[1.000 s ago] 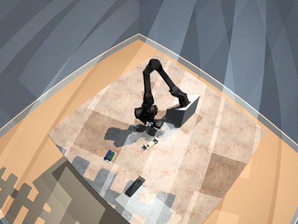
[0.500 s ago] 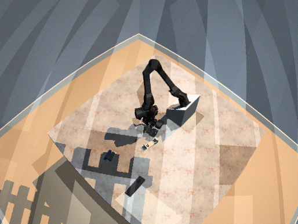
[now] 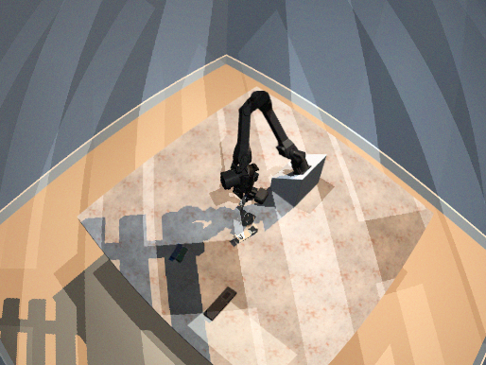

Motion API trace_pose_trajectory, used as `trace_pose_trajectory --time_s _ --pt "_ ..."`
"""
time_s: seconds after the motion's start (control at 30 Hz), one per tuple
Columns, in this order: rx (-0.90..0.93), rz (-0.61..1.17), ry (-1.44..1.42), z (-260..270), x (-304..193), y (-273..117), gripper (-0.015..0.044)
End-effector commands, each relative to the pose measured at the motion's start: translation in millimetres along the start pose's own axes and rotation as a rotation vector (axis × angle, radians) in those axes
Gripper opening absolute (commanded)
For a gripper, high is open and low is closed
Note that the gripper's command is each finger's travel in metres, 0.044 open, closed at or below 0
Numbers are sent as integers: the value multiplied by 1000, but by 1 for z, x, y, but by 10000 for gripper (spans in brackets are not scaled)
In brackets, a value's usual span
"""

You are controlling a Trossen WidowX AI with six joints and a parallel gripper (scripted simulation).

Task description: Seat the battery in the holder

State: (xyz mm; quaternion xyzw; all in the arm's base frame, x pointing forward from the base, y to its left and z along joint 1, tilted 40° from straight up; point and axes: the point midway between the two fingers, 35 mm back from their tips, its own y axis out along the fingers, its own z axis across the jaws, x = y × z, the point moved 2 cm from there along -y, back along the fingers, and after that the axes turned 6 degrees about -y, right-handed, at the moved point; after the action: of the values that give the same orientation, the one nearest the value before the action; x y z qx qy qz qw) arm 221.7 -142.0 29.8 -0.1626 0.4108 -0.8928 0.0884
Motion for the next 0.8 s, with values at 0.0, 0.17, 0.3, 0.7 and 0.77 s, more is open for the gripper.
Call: trace_pose_trajectory --time_s 0.0,0.17,0.3,0.7,0.77 --pt "-1 -1 -78 1 -4 -5 74" --pt "-7 4 -381 -3 -20 -7 74" --pt "-10 6 -624 -6 -33 -10 74" --pt "-10 10 -1358 -20 -70 -17 74" --pt "-10 10 -1480 -23 -76 -18 74"
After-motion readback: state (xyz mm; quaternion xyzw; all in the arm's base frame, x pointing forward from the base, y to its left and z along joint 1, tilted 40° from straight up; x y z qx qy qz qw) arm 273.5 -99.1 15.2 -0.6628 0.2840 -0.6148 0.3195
